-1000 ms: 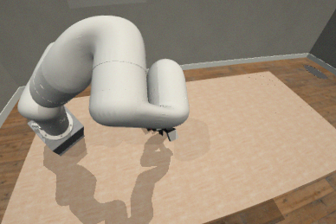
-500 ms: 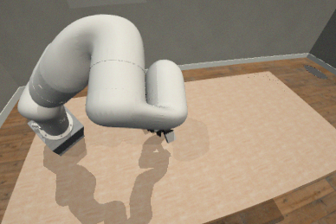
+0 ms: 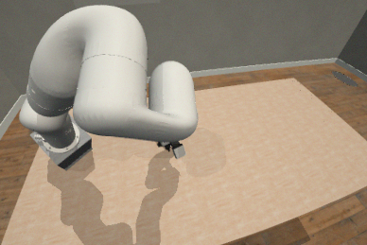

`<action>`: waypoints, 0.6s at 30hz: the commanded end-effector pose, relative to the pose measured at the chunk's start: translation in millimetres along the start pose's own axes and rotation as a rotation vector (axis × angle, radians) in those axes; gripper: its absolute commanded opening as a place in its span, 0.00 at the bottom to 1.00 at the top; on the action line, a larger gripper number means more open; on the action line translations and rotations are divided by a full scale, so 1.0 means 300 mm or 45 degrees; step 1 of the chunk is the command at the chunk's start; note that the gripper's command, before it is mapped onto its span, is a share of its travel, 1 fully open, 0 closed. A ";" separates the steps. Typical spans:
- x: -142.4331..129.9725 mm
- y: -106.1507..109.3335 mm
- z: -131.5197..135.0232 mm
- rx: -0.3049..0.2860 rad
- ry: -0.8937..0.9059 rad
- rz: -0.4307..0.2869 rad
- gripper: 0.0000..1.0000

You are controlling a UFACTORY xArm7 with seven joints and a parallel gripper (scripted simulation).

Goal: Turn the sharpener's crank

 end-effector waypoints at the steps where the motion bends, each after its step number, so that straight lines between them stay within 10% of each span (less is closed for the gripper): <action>1: 0.003 0.021 0.015 0.004 0.001 -0.001 0.00; 18: 0.010 0.079 0.052 0.004 0.001 -0.001 0.00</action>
Point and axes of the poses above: the point where the finger pads meet when closed, its own y axis back along the fingers, its own z axis across the jaws, x = y × z, the point moved 7 cm from there along y, back along the fingers, and after that the axes turned 11 degrees about -y, right-handed, at the moved point
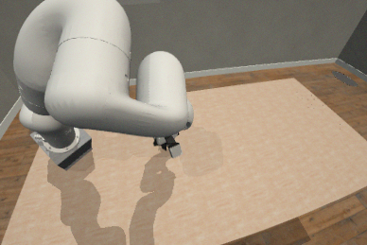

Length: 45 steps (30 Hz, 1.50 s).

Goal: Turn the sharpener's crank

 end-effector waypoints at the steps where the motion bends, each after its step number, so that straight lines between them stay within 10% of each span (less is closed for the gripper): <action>1: -0.001 0.011 -0.001 0.004 0.001 -0.001 0.00; 45: 0.002 0.056 0.010 0.004 0.001 -0.001 0.00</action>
Point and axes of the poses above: the point where the finger pads meet when closed, its own y axis back along the fingers, its own z axis across the jaws, x = y × z, the point moved 7 cm from there along y, back along the fingers, and after that the axes turned 11 degrees about -y, right-handed, at the moved point
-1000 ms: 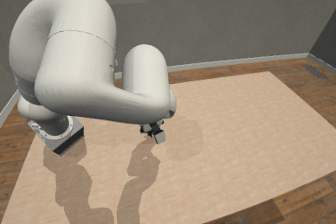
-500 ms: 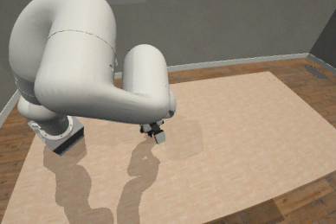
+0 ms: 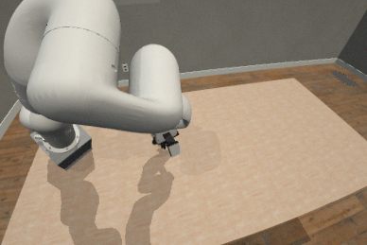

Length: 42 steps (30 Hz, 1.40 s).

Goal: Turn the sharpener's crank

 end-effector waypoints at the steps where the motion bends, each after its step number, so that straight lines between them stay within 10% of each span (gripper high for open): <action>1: -0.001 0.019 -0.002 0.004 0.001 -0.001 0.00; 42: -0.020 0.198 -0.102 0.004 0.001 -0.001 0.00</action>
Point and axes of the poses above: the point where the finger pads meet when closed, its own y axis back along the fingers, its own z axis across the jaws, x = y × z, the point moved 7 cm from there along y, back along the fingers, and after that the axes turned 11 degrees about -y, right-handed, at the moved point
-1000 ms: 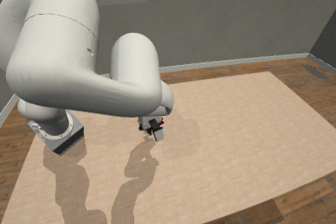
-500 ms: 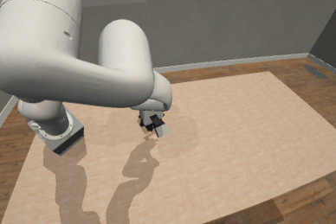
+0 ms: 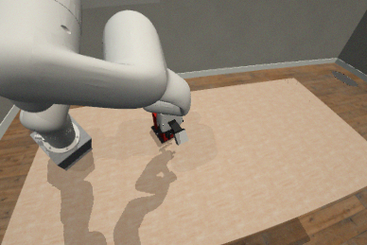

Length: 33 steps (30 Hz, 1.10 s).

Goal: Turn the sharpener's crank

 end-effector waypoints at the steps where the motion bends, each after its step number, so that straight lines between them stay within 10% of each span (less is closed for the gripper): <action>1: -0.003 0.008 -0.012 0.003 0.001 0.000 0.00; 33: -0.016 0.025 -0.082 0.003 0.001 0.000 0.00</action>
Point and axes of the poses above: the point where the finger pads meet when closed, its own y axis back along the fingers, its own z axis across the jaws, x = y × z, the point moved 7 cm from there along y, back along the fingers, and after that the axes turned 11 degrees about -y, right-handed, at the moved point
